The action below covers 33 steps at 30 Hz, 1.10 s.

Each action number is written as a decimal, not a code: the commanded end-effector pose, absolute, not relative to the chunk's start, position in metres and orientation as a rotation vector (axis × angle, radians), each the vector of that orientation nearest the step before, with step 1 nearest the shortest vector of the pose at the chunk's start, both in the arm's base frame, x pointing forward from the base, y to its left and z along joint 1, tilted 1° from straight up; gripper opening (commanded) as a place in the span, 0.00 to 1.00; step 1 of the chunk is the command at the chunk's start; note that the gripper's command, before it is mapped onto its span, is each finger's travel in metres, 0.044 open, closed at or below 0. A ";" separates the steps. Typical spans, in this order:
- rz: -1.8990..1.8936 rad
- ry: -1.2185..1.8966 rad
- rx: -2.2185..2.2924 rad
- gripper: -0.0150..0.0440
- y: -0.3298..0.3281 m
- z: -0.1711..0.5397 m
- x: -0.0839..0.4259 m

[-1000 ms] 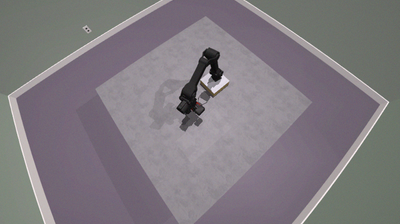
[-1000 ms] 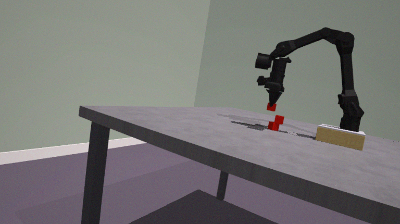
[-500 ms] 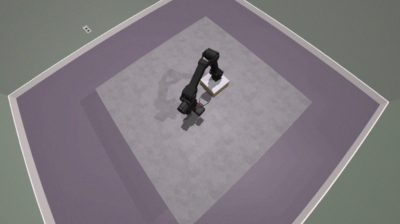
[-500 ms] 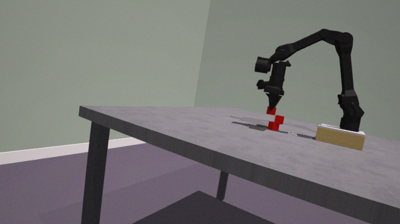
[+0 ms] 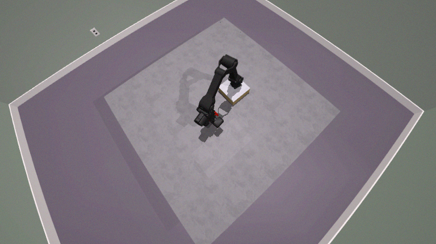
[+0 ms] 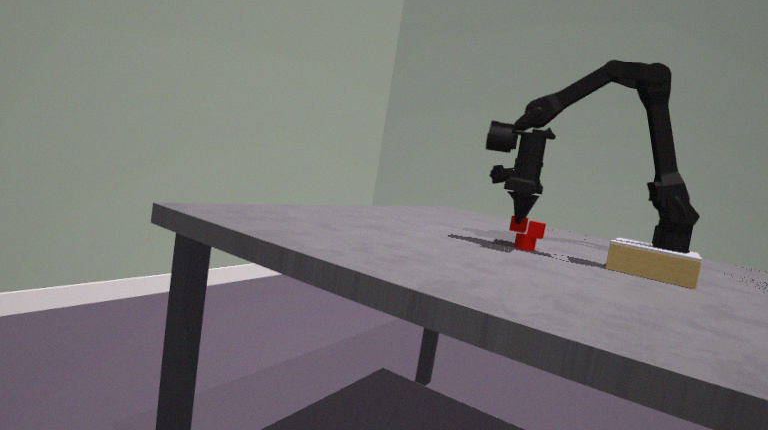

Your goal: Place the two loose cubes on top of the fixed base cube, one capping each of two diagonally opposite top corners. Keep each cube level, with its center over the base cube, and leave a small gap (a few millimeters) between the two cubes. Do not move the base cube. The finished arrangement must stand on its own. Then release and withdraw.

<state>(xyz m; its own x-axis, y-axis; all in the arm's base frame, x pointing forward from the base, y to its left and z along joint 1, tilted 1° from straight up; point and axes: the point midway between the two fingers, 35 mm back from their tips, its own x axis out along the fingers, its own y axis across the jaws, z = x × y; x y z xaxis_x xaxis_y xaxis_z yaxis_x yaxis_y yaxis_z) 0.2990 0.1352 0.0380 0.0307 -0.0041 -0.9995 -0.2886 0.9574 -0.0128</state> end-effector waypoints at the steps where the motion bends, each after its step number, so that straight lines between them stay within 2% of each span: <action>1: 0.224 1.531 -0.244 0.43 0.134 0.036 0.298; 22: 0.224 1.531 -0.244 0.43 0.134 0.034 0.298; 26: 0.224 1.531 -0.244 0.60 0.134 0.034 0.298; 33: 0.223 1.532 -0.239 0.60 0.135 0.041 0.298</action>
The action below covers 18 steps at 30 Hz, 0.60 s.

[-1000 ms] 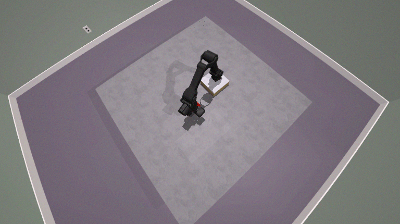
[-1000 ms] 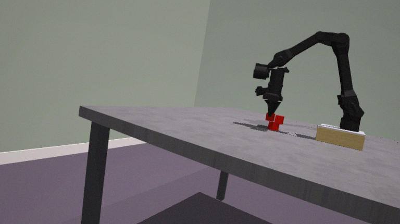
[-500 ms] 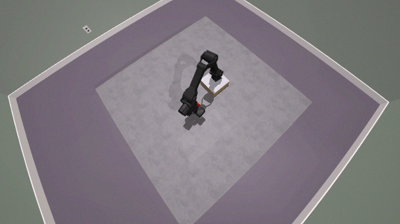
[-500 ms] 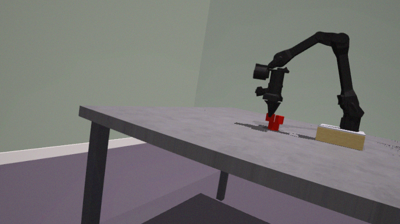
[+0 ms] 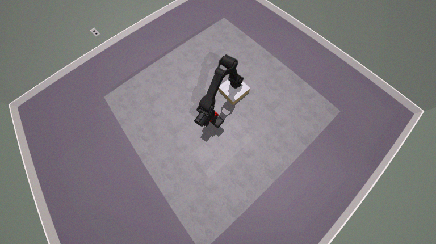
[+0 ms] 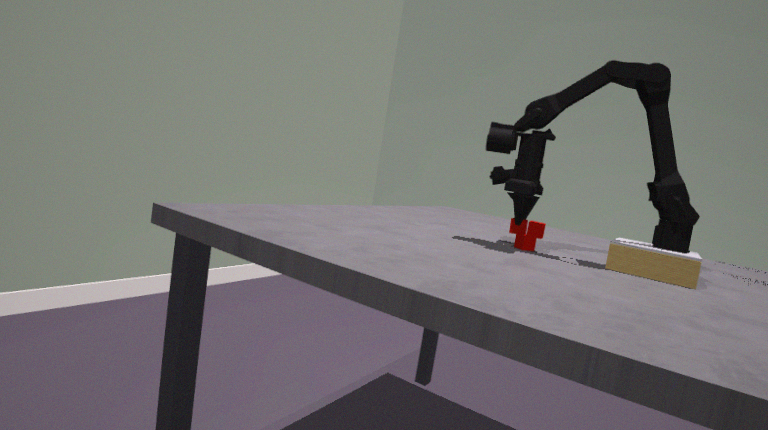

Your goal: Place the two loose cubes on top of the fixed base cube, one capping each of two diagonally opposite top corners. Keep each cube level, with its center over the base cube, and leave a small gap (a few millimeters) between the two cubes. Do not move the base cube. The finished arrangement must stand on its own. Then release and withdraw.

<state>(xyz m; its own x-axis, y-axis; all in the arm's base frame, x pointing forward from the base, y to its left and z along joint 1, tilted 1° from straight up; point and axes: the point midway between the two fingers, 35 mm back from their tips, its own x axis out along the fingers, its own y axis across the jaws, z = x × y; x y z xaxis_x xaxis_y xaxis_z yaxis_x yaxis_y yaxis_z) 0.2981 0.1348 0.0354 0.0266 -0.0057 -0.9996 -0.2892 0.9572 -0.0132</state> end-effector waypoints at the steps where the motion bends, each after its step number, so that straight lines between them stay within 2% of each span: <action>1: 0.222 1.532 -0.237 0.60 0.135 0.043 0.298; 18: 0.222 1.532 -0.237 0.60 0.135 0.059 0.298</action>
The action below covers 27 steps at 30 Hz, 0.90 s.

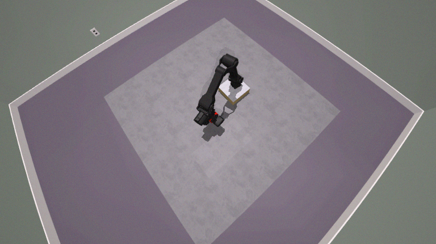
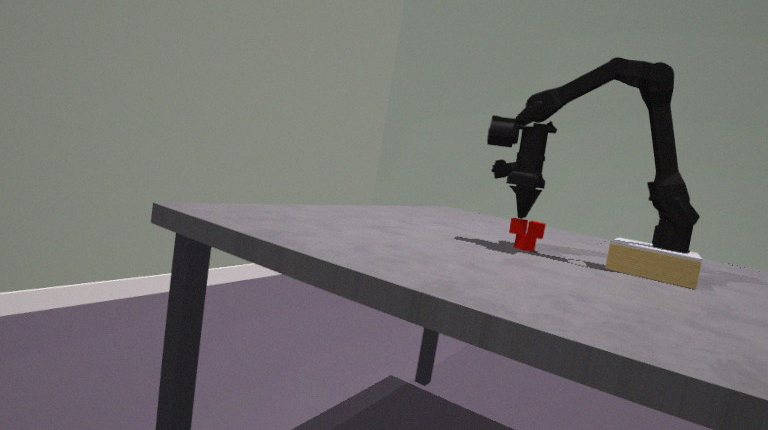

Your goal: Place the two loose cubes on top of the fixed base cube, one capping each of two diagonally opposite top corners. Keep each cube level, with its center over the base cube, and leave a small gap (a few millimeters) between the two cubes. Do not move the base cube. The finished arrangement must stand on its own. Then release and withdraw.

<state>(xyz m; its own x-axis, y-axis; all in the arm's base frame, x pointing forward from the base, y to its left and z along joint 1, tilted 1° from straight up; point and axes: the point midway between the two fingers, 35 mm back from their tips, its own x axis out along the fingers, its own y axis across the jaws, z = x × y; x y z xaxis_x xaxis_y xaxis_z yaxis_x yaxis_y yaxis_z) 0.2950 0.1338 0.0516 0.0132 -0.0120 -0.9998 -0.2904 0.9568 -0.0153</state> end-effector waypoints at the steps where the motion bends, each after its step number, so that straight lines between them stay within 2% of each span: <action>1: 0.222 1.532 -0.237 0.60 0.135 0.060 0.298; 27: 0.222 1.532 -0.237 0.60 0.135 0.086 0.297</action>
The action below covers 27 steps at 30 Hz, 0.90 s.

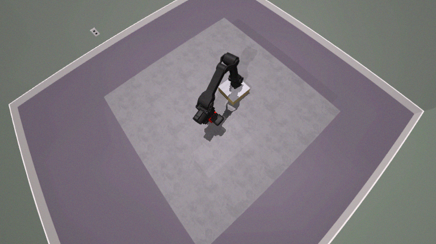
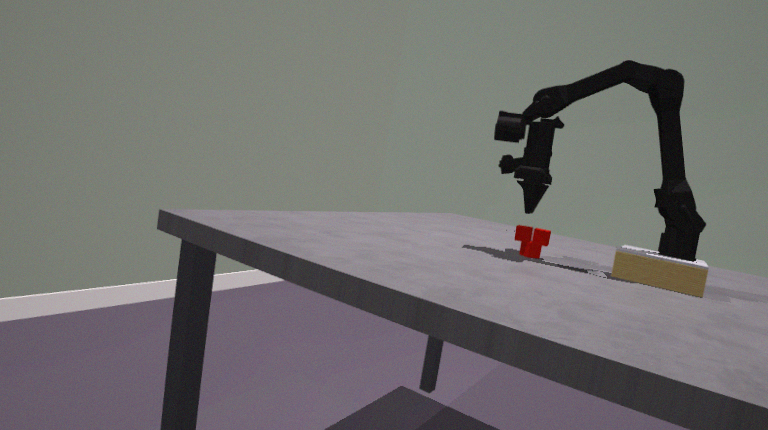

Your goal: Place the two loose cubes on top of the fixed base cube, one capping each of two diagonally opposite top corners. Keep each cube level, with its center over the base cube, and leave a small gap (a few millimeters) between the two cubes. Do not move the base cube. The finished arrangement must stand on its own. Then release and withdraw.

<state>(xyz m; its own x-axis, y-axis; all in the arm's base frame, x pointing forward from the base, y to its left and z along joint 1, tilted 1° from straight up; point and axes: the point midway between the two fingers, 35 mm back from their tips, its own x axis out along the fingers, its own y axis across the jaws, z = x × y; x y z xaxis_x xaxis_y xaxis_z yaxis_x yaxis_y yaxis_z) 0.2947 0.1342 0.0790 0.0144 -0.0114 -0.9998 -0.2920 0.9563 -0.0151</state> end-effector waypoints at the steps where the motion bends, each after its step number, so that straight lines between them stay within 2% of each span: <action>1: 0.222 1.532 -0.237 0.60 0.135 0.087 0.297; 19: 0.222 1.532 -0.237 0.60 0.136 0.099 0.297; 26: 0.224 1.539 -0.242 0.91 0.135 0.104 0.295; 27: 0.224 1.539 -0.242 0.93 0.135 0.105 0.295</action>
